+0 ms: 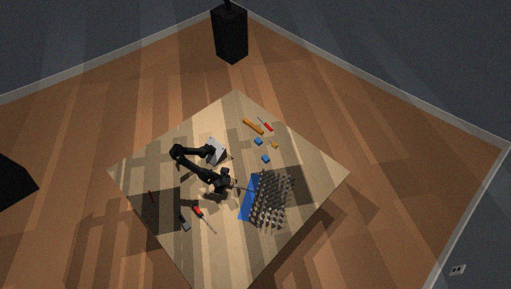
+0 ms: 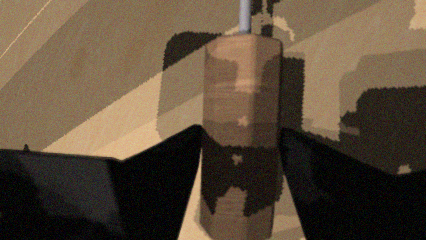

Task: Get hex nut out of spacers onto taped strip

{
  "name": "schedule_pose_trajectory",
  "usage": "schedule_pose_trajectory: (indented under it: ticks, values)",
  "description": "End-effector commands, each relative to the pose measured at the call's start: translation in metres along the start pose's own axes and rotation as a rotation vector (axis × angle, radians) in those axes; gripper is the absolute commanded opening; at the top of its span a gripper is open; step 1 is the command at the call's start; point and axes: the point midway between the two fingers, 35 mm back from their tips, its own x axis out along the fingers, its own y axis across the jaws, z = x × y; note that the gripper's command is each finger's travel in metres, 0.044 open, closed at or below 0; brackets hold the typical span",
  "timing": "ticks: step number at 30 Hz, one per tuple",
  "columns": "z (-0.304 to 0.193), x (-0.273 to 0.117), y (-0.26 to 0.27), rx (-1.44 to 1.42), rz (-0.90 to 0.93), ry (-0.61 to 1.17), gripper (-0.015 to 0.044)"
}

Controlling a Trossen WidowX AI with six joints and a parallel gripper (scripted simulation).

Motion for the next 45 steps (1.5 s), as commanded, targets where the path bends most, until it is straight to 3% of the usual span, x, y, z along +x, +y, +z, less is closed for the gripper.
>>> schedule_pose_trajectory:
  ticks: [1,16,32,45]
  values:
    - [0.003,-0.004,0.001,0.002,0.0,-0.005,0.0]
    - [0.009,-0.014,0.003,0.004,-0.001,-0.006,0.0]
    - [-0.026,-0.038,0.008,0.0,0.001,-0.004,0.0]
    - [0.005,-0.09,0.02,0.003,0.01,-0.006,0.0]
